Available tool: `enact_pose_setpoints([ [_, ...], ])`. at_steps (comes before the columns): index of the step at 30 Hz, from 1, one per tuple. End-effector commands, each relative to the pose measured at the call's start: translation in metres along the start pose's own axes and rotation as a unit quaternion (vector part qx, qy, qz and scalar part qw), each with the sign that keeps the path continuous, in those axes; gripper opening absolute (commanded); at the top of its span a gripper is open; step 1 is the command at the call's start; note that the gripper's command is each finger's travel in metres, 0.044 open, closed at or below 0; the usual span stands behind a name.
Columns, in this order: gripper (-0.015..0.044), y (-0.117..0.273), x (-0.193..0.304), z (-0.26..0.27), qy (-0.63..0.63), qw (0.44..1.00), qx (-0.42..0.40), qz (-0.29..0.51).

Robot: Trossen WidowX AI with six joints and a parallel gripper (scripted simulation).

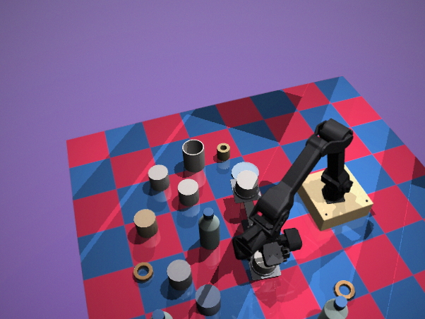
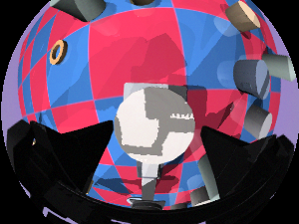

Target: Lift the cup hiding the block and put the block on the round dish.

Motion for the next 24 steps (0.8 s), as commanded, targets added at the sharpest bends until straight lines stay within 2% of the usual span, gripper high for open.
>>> enact_pose_setpoints([
  [1, 0.0440, -0.008, 0.001, 0.002, 0.002, 1.000, -0.005, 0.002],
  [18, 0.0440, -0.033, 0.003, 0.004, 0.002, 1.000, -0.005, 0.002],
  [20, 0.0387, -0.033, 0.003, 0.004, 0.002, 1.000, -0.005, 0.002],
  [24, 0.0361, -0.033, 0.003, 0.004, 0.002, 1.000, -0.005, 0.002],
])
Point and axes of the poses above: the point midway between the two fingers, 35 mm back from their tips, its own y axis back along the fingers, its own z axis across the jaws, x = y × z, the point moved 1 cm from there along y, back along the fingers, and after that the axes turned 15 degrees about -y, right-handed, at the moved point
